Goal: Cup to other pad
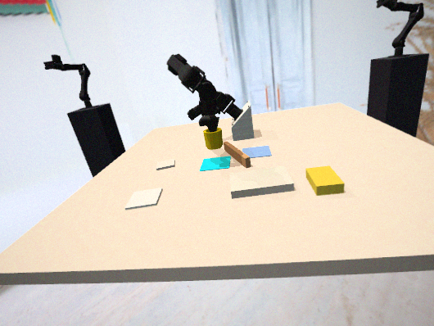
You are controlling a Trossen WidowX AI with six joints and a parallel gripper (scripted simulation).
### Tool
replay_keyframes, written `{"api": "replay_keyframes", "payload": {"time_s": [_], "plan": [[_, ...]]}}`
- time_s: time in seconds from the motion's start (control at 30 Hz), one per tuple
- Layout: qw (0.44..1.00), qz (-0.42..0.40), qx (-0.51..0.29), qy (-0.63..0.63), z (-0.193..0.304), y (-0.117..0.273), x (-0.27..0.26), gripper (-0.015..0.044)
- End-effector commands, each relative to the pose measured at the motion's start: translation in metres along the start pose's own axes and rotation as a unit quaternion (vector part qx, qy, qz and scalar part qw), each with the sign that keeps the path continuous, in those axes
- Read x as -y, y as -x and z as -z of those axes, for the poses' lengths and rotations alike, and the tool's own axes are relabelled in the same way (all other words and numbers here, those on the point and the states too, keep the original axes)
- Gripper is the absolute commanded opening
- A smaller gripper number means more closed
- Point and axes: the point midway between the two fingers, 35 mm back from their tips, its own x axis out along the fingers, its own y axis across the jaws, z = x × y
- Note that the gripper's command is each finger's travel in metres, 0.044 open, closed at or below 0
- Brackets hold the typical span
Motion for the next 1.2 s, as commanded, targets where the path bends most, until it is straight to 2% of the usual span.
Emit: {"api": "replay_keyframes", "payload": {"time_s": [0.0, 1.17], "plan": [[1.0, -0.002, 0.001, -0.001, -0.007, 0.001, -0.002, 0.0], [1.0, -0.003, 0.002, -0.001, -0.007, -0.05, -0.003, 0.0]]}}
